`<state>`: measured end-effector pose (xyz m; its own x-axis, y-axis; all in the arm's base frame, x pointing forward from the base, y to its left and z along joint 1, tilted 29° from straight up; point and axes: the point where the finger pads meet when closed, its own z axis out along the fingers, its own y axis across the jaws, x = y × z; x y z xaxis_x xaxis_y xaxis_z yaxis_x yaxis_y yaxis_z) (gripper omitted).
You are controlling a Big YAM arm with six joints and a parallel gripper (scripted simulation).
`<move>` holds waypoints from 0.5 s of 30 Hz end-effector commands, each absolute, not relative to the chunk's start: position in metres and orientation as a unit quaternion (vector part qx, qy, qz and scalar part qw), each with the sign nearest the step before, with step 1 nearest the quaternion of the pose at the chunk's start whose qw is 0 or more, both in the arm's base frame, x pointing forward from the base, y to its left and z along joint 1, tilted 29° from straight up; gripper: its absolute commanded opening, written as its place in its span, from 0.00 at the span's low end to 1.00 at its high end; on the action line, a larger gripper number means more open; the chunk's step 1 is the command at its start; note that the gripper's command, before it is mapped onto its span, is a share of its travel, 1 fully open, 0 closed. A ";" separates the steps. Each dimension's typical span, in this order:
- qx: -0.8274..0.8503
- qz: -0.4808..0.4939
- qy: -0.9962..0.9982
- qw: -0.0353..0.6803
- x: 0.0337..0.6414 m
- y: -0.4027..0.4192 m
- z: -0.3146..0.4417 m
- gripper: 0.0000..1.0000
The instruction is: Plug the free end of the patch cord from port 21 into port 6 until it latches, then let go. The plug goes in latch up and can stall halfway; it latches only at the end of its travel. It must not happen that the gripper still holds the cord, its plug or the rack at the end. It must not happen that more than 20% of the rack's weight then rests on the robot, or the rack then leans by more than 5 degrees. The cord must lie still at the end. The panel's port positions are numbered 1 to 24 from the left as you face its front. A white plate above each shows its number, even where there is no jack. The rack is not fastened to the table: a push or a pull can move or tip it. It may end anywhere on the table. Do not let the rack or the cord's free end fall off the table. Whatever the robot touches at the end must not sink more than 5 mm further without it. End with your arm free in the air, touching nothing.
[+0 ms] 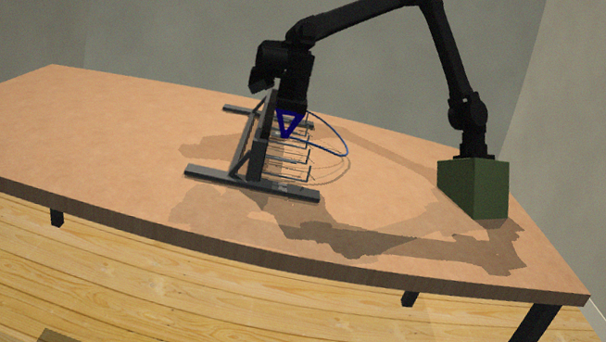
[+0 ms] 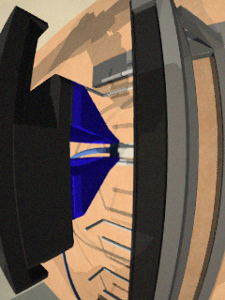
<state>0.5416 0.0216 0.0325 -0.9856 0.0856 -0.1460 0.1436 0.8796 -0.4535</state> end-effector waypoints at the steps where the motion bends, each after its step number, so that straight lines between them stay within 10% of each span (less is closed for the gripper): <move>1: 0.066 -0.233 0.967 0.086 0.560 0.024 0.047 0.00; 15: 0.069 -0.231 0.966 0.092 0.565 0.024 0.052 0.00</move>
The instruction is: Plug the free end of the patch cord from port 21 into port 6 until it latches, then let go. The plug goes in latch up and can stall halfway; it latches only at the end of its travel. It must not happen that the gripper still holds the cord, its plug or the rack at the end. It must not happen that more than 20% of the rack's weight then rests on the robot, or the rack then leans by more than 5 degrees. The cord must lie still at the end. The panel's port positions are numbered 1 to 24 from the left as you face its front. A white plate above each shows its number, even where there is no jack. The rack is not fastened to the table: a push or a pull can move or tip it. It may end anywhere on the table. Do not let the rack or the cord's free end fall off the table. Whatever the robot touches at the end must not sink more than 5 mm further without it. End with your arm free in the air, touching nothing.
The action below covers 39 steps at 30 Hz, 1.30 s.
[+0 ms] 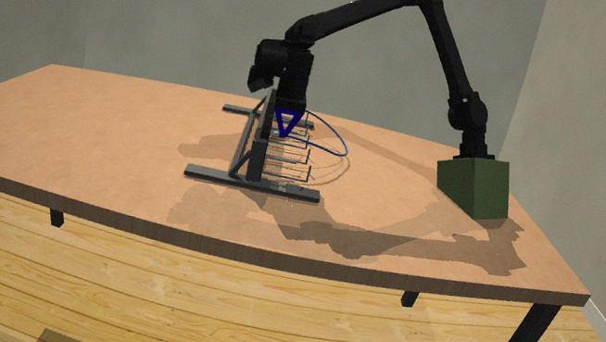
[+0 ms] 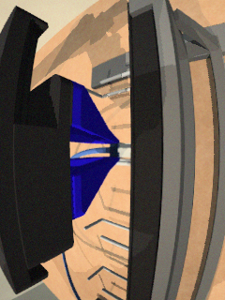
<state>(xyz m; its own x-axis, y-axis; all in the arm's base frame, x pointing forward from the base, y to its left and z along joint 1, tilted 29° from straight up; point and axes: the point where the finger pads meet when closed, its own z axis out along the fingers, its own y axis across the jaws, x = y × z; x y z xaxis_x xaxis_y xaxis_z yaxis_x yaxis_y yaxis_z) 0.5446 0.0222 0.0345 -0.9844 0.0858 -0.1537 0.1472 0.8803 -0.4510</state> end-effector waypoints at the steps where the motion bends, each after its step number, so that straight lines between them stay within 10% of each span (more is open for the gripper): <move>1: 0.069 -0.231 0.966 0.091 0.564 0.024 0.051 0.00; 39: 0.070 -0.234 0.967 0.078 0.557 0.019 0.044 0.00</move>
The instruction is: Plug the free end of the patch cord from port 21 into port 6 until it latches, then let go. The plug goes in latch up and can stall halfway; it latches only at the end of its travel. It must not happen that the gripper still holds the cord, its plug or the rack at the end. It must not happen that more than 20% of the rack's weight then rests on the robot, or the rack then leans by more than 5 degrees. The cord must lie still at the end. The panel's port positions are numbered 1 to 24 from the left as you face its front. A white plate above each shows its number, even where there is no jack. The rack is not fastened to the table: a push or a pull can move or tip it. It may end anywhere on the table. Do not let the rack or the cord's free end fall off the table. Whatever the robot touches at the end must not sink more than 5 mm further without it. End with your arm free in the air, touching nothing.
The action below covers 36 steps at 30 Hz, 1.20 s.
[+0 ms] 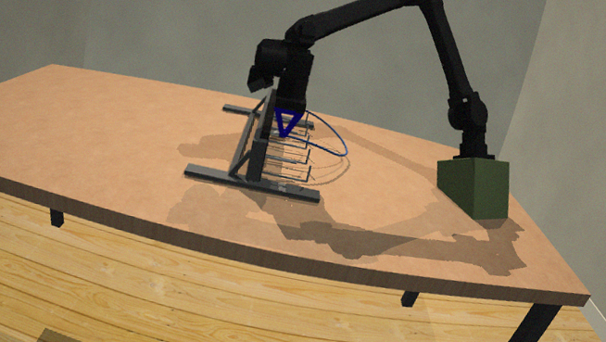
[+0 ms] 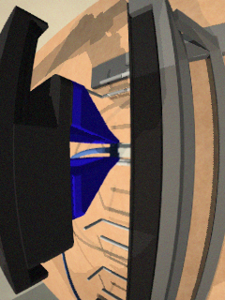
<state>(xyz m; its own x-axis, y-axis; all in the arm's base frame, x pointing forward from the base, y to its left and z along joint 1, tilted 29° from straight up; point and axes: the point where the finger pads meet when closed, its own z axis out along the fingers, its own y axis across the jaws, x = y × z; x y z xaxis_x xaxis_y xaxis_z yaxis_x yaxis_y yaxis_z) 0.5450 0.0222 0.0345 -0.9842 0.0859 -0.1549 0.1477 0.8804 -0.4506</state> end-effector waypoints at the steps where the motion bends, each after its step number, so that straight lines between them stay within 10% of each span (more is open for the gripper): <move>1: 0.070 -0.234 0.967 0.078 0.558 0.019 0.044 0.00; 36: 0.070 -0.233 0.966 0.083 0.567 0.020 0.046 0.00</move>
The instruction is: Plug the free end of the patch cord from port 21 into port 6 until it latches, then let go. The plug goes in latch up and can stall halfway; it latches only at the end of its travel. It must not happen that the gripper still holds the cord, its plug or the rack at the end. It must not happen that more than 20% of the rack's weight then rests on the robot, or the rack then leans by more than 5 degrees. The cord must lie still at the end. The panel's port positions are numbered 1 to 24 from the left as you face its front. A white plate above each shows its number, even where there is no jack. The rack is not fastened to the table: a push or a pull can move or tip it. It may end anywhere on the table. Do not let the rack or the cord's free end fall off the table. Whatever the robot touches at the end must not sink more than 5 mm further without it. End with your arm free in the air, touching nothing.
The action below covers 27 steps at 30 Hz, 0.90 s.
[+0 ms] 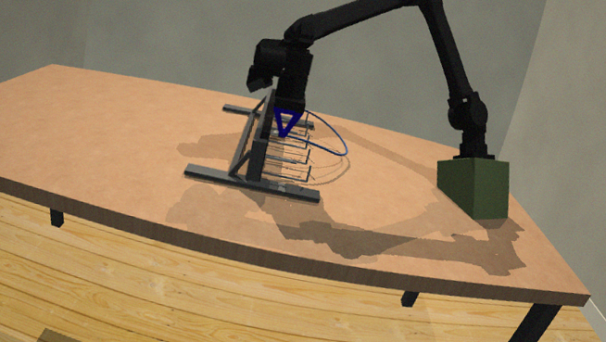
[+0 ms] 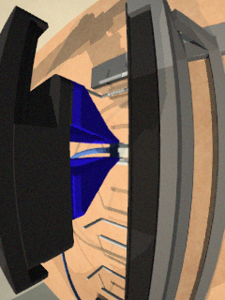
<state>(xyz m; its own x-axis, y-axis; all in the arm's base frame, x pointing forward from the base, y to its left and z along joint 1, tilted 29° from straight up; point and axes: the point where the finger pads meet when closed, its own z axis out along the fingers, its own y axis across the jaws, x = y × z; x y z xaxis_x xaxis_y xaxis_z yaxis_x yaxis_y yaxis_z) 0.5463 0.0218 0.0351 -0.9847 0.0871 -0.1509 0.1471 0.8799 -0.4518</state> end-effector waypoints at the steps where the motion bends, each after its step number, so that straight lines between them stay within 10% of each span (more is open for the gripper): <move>1: 0.070 -0.233 0.966 0.084 0.568 0.020 0.046 0.00; 27: 0.062 -0.236 0.966 0.082 0.562 0.021 0.040 0.00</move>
